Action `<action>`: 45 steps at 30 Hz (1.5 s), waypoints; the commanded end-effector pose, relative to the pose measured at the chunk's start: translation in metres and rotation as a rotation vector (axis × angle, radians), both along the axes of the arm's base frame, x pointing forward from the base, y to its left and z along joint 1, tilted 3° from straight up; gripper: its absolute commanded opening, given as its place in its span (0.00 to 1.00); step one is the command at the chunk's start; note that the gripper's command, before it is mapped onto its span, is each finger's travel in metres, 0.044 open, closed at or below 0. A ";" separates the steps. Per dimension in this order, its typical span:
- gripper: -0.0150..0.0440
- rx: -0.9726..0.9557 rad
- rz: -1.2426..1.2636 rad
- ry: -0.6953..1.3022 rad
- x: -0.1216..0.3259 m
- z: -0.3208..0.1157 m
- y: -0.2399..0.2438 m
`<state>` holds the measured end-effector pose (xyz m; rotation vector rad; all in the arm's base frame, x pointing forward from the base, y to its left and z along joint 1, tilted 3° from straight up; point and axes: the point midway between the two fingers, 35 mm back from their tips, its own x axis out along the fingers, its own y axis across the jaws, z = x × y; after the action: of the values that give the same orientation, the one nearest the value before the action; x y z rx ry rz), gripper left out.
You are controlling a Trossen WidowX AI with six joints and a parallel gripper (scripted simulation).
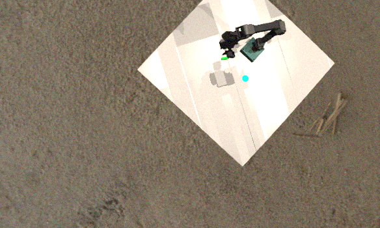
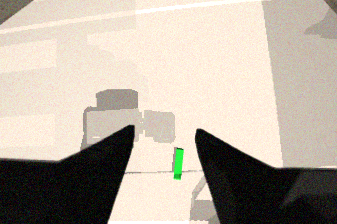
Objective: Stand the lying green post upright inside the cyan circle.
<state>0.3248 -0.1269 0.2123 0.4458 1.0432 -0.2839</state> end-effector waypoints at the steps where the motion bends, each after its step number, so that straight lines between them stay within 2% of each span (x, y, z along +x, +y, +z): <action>1: 0.65 0.023 -0.007 0.131 -0.009 -0.031 0.004; 11: 0.65 0.063 0.008 0.480 -0.044 -0.099 0.018; 16: 0.65 0.064 0.007 0.485 -0.042 -0.109 0.018; 25: 0.65 0.064 0.008 0.485 -0.043 -0.216 0.024; 31: 0.65 0.064 0.008 0.486 -0.043 -0.218 0.024; 39: 0.29 0.064 0.008 0.486 -0.043 -0.218 0.024; 45: 0.29 0.064 0.008 0.486 -0.042 -0.214 0.024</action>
<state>0.2816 -0.1023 -0.0051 0.4399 1.5336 -0.3554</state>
